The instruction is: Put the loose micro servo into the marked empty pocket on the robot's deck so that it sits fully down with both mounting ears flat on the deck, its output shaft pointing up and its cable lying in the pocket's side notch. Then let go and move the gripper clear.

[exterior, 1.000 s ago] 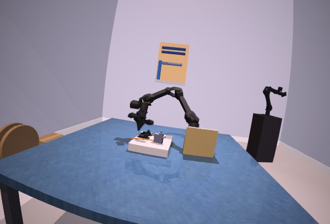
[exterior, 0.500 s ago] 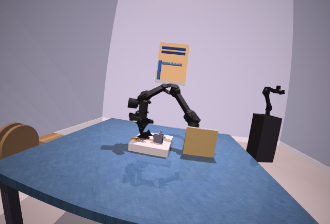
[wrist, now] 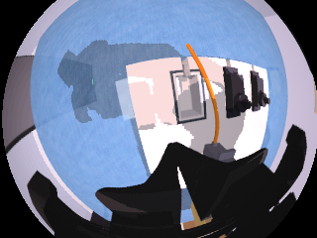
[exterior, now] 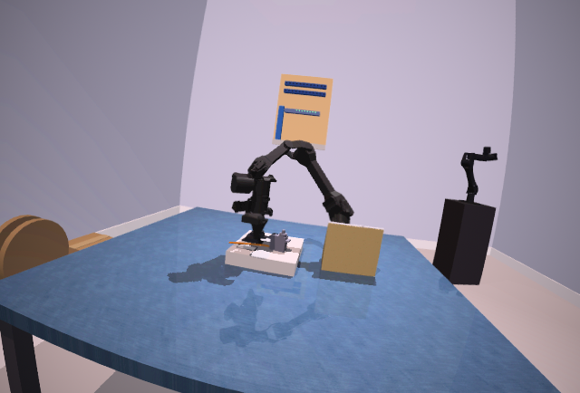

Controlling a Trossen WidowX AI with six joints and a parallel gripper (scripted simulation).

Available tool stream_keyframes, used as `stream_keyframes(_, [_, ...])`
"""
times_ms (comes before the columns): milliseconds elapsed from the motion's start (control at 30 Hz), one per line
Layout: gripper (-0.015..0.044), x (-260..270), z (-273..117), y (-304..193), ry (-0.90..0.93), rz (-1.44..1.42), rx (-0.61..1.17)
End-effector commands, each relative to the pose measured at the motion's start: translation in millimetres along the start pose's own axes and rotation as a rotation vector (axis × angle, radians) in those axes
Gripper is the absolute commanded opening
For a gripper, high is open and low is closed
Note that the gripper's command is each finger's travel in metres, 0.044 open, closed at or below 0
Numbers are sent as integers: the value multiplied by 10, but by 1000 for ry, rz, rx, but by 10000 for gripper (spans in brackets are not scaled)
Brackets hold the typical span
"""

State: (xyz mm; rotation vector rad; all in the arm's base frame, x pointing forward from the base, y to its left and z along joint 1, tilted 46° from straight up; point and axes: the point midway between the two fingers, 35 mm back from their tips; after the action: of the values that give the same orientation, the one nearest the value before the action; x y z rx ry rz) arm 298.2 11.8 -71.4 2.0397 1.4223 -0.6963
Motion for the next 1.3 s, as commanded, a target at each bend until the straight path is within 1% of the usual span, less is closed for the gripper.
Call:
stream_keyframes(0, [0,-5,38,-25,-22,-22,-3])
stream_keyframes(933, [0,-18,451,-22,-24,-22,-4])
stream_keyframes(1267, [0,-105,456,4,-23,-23,-4])
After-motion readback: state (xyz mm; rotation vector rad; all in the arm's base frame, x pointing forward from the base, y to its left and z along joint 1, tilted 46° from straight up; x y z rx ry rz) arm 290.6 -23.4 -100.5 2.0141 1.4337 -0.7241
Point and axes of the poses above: the point midway between the two fingers, 35 mm back from their tips, its own z axis out along the fingers, its own x axis across the jaws, y = z × x, and after that the axes turned 8 degrees about z, right-handed
